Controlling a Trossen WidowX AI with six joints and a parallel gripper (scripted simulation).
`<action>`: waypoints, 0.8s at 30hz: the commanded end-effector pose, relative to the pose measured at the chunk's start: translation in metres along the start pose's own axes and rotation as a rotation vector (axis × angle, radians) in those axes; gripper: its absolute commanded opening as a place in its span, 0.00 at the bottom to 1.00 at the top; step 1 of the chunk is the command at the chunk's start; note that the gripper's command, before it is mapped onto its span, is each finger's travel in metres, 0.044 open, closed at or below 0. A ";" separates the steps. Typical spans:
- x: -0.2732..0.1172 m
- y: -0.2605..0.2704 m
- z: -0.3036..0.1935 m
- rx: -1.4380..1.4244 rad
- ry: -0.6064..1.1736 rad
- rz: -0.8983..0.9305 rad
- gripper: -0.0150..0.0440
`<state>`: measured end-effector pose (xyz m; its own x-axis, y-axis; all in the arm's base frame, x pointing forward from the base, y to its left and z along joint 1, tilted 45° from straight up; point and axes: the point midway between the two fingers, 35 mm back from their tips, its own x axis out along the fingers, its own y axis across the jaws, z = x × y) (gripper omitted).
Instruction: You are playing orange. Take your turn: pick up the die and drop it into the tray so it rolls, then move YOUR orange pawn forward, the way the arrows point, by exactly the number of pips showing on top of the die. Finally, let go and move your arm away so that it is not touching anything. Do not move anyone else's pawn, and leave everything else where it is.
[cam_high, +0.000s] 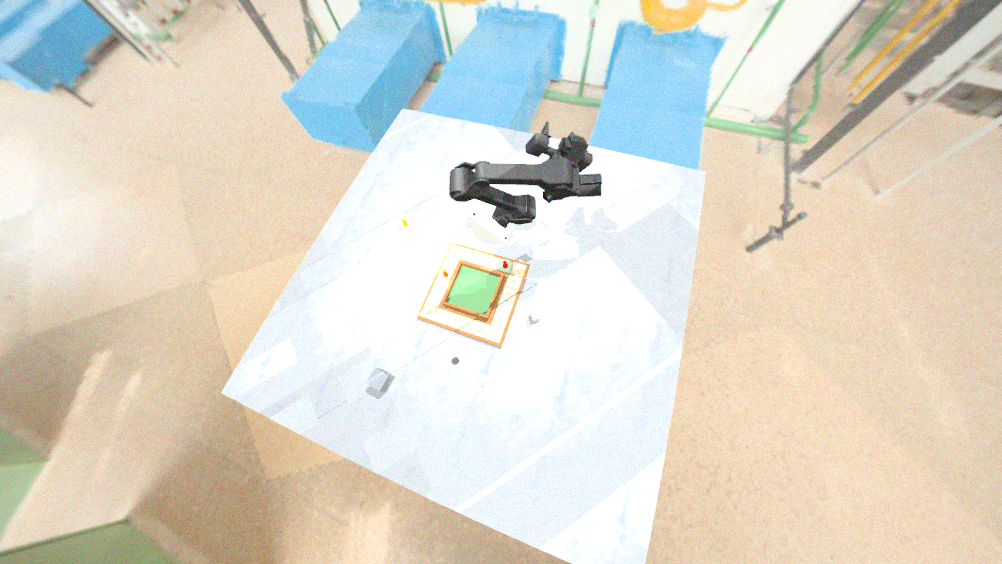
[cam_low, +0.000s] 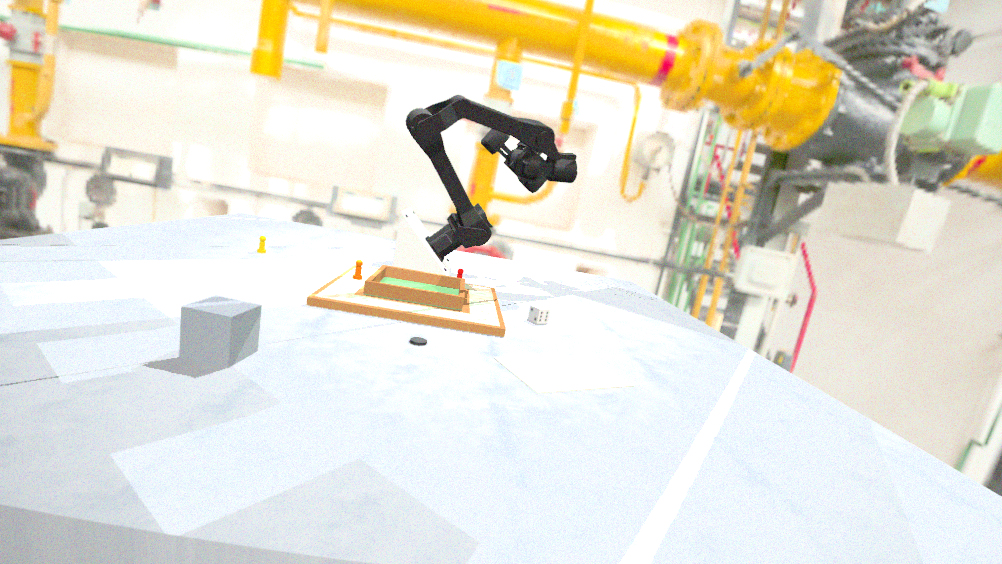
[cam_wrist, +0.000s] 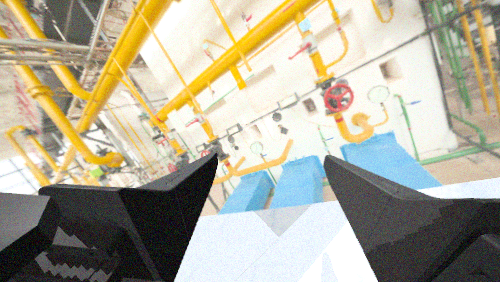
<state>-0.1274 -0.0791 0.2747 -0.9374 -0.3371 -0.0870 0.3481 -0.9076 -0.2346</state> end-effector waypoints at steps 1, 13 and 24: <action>0.000 -0.002 0.000 0.004 0.005 -0.006 0.89; -0.030 -0.131 -0.016 0.322 0.215 -0.502 0.72; -0.124 -0.210 -0.043 0.665 0.271 -0.958 0.72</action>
<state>-0.1129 0.1293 0.2931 -0.8427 0.4295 -0.3246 -0.4955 -0.8546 0.1556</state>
